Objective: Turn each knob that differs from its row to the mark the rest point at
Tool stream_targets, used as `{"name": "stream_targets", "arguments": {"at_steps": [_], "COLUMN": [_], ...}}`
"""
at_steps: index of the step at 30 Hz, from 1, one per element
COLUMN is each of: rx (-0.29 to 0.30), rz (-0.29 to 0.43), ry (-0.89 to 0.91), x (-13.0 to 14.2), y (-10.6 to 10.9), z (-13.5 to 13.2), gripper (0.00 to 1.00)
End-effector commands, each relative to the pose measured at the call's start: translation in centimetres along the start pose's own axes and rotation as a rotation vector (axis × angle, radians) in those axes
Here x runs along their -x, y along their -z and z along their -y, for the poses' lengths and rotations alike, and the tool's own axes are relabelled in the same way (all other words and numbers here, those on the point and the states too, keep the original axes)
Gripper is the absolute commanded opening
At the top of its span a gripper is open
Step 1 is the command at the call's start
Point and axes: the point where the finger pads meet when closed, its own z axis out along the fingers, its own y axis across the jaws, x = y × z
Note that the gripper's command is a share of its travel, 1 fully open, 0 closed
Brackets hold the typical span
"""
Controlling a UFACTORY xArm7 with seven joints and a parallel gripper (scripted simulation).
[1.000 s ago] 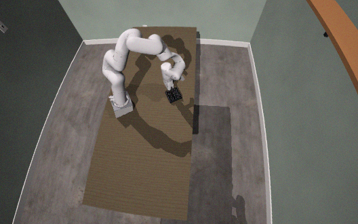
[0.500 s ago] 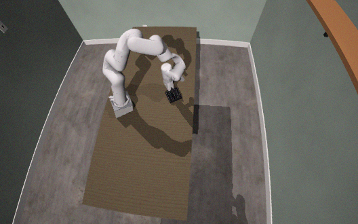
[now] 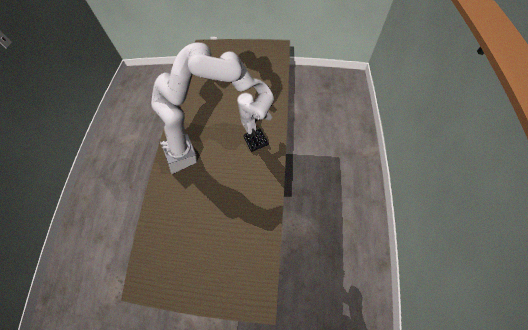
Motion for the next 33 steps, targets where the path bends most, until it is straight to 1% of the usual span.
{"name": "stream_targets", "arguments": {"at_steps": [1, 23, 24, 33], "rx": [0.0, 0.0, 0.0, 0.0], "rz": [-0.002, -0.002, -0.002, -0.002], "ry": [0.0, 0.0, 0.0, 0.0], "x": [-0.1, -0.1, -0.1, -0.1], "y": [0.07, 0.07, 0.07, 0.07], "z": [-0.03, -0.03, -0.03, -0.03], "gripper": [0.19, 0.19, 0.08, 0.08]}}
